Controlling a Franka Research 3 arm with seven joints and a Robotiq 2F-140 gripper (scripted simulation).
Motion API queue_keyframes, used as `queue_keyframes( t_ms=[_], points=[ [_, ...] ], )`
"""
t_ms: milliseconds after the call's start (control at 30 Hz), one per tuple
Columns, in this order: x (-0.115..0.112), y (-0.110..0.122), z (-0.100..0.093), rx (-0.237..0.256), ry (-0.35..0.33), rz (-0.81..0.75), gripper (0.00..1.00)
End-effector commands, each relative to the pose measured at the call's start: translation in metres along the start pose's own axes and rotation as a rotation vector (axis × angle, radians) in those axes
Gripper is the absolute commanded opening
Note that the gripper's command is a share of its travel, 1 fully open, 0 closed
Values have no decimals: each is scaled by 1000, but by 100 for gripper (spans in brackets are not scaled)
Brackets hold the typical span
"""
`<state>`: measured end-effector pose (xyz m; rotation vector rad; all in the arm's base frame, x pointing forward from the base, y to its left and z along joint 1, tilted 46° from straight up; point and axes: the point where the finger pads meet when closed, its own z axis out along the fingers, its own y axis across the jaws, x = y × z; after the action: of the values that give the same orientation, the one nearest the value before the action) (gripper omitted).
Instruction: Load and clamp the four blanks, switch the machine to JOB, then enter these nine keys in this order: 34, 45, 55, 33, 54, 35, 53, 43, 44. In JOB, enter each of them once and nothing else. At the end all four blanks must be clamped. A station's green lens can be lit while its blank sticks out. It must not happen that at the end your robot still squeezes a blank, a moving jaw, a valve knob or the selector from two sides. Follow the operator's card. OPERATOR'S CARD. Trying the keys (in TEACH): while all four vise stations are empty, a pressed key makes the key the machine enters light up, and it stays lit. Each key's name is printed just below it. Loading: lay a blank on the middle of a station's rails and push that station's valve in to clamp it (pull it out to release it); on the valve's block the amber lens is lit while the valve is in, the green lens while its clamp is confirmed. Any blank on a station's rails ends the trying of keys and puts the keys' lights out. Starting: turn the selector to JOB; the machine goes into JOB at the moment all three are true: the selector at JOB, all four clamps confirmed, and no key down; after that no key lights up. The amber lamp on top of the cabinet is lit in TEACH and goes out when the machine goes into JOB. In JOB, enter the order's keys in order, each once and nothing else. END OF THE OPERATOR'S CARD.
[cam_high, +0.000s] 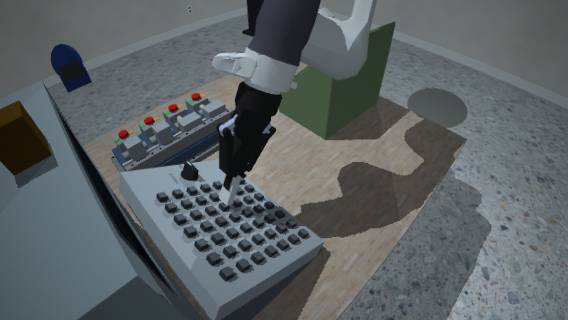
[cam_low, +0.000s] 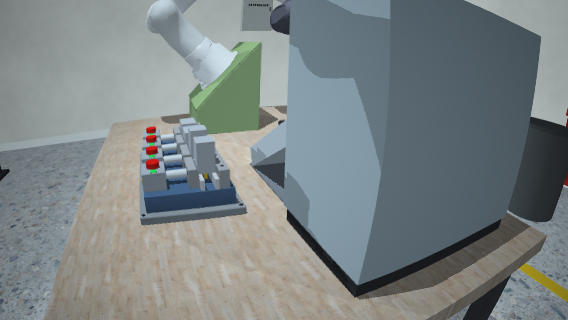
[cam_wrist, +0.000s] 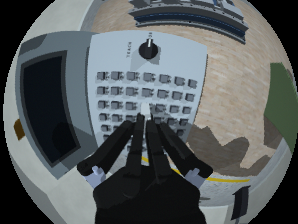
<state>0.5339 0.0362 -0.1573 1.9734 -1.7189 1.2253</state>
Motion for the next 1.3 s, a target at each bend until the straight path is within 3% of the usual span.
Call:
queue_keyframes(
  t_ms=[0, 1267],
  points=[
    [-1, 0, 1, 1, -1, -8, 0],
    [-1, 0, 15, 1, -1, -8, 0]
  ],
)
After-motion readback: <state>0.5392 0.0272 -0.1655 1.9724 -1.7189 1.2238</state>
